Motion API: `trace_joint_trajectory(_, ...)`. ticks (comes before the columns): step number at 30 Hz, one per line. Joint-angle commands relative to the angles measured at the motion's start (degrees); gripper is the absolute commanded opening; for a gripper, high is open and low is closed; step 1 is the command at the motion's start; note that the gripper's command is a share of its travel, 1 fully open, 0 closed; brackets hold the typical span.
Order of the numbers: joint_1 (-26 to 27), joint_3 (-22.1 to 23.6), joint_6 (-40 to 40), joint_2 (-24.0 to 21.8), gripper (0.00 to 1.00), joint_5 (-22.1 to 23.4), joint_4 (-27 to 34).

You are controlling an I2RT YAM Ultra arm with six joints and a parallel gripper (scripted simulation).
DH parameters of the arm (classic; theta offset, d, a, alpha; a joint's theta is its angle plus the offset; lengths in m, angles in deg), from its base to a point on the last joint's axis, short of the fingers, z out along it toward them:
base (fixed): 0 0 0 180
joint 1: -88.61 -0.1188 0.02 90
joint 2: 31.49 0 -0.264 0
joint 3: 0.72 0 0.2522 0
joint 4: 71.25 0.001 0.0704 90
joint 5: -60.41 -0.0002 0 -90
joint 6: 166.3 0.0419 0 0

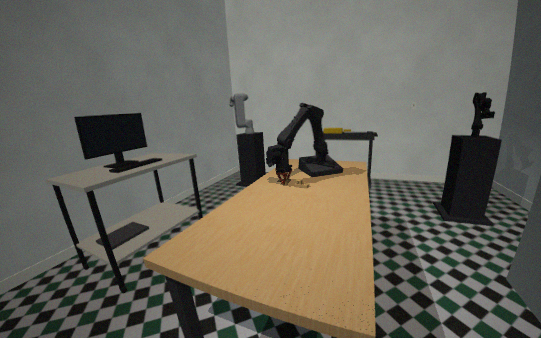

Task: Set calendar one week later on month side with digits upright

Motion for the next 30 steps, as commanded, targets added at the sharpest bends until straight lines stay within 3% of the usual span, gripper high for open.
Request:
trace_joint_trajectory(1,0.07,-0.15,0.04,-0.36,0.45,-0.31,-0.07)
trace_joint_trajectory(22,0.07,-0.15,0.04,-0.36,0.45,-0.31,-0.07)
trace_joint_trajectory(23,0.07,-0.15,0.04,-0.36,0.26,-0.31,-0.07)
trace_joint_trajectory(30,0.07,-0.15,0.04,-0.36,0.26,-0.31,-0.07)
